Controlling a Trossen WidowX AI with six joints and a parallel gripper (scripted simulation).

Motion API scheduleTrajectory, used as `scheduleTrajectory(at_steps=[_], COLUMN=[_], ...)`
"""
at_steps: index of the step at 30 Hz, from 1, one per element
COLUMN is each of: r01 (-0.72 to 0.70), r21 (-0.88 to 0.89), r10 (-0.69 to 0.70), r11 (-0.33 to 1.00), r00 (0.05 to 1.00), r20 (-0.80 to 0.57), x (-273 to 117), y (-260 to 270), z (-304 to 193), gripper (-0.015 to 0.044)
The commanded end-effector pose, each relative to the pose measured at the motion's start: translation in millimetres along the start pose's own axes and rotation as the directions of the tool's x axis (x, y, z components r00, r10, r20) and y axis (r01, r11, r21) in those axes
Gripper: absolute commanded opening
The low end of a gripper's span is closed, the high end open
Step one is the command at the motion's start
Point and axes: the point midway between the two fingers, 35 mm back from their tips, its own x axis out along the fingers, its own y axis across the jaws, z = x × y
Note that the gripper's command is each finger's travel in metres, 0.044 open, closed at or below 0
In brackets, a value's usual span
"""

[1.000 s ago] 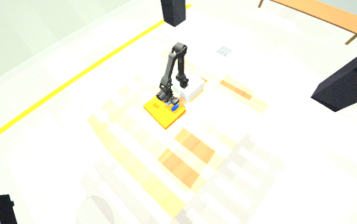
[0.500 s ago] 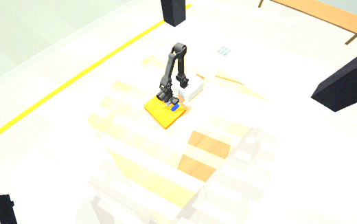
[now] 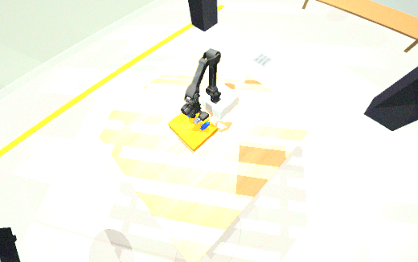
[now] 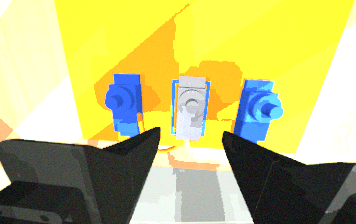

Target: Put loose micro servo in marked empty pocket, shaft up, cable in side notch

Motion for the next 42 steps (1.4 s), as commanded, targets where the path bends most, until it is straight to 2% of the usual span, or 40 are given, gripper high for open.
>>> scheduleTrajectory(at_steps=[1, 4, 10, 14, 20, 42], r01=[-0.001, -0.001, -0.002, -0.002, -0.003, -0.003], r21=[-0.001, 0.000, 0.002, 0.002, 0.007, 0.007], r10=[0.001, 0.001, 0.002, 0.002, 0.003, 0.003], r11=[1.000, 1.000, 1.000, 1.000, 1.000, 1.000], r00=[1.000, 1.000, 1.000, 1.000, 0.999, 0.999], r20=[0.005, 0.009, 0.014, 0.016, 0.033, 0.033], x=[-17, -34, -61, -64, -109, -109], y=[1, 1, 0, 0, 0, 0], z=[29, 55, 101, 102, 90, 90], gripper=[0.0371, 0.0440, 0.0440, 0.0440, 0.0440, 0.0440])
